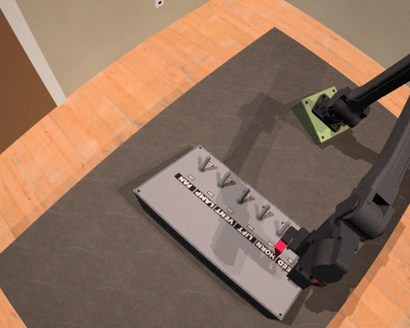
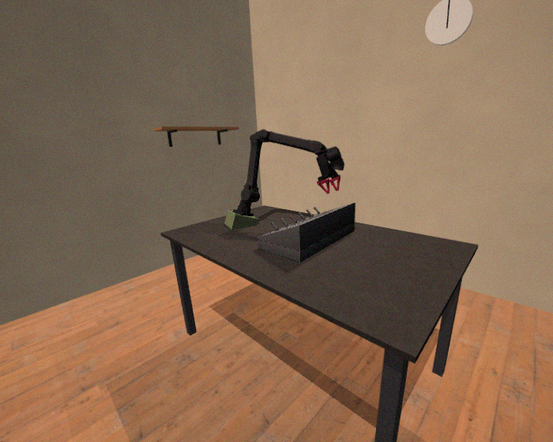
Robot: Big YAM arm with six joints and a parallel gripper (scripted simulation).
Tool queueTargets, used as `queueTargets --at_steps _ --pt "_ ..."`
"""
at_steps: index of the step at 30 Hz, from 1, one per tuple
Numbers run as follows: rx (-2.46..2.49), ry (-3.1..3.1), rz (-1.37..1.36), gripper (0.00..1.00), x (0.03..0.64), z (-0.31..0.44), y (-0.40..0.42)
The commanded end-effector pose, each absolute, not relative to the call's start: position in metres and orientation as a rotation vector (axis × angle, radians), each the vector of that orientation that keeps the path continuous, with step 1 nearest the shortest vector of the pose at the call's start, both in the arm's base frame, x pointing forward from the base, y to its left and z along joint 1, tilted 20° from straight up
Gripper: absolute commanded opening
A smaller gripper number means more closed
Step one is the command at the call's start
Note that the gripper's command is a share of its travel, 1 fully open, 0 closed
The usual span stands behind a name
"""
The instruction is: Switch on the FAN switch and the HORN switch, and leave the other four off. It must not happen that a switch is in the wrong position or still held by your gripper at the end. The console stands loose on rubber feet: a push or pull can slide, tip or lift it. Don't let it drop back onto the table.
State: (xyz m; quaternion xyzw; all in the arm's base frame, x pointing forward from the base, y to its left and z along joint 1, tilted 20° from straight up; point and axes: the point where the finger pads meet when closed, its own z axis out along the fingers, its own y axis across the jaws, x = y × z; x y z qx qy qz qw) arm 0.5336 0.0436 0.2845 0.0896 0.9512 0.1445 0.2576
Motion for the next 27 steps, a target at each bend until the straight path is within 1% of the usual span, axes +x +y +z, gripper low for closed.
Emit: queueTargets --at_steps 1,18,22,27 --pt "0.227 2.500 0.394 1.00 0.545 0.318 0.046" --pt "0.229 2.502 0.392 1.00 0.545 0.316 0.044" --pt "0.239 2.528 0.383 1.00 0.537 0.299 0.031" --pt "0.237 2.522 0.382 1.00 0.535 0.299 0.020"
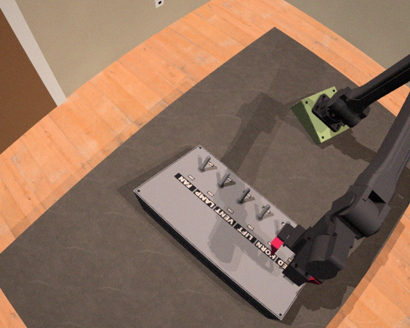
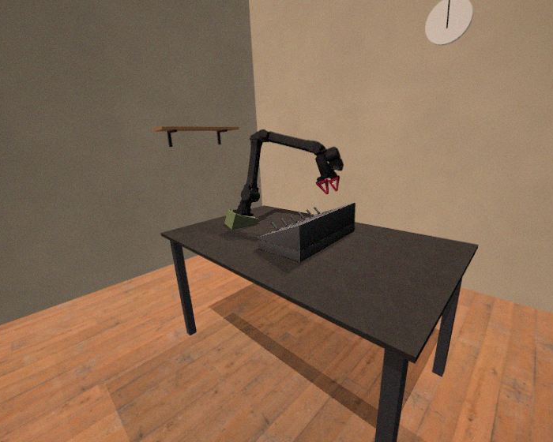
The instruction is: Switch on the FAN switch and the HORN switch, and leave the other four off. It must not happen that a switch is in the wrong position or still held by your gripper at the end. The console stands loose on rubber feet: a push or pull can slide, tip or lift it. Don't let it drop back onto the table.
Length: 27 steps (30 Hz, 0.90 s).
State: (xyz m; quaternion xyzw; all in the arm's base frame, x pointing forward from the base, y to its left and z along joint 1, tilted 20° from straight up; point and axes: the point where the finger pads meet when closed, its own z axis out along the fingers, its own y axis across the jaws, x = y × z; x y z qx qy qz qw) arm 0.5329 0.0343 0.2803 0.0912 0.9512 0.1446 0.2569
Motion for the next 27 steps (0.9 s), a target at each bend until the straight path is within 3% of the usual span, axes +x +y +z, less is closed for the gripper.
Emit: queueTargets --at_steps 1,27 --pt "0.237 2.521 0.382 1.00 0.535 0.298 0.018" --pt "0.223 2.537 0.380 1.00 0.535 0.274 -0.028"
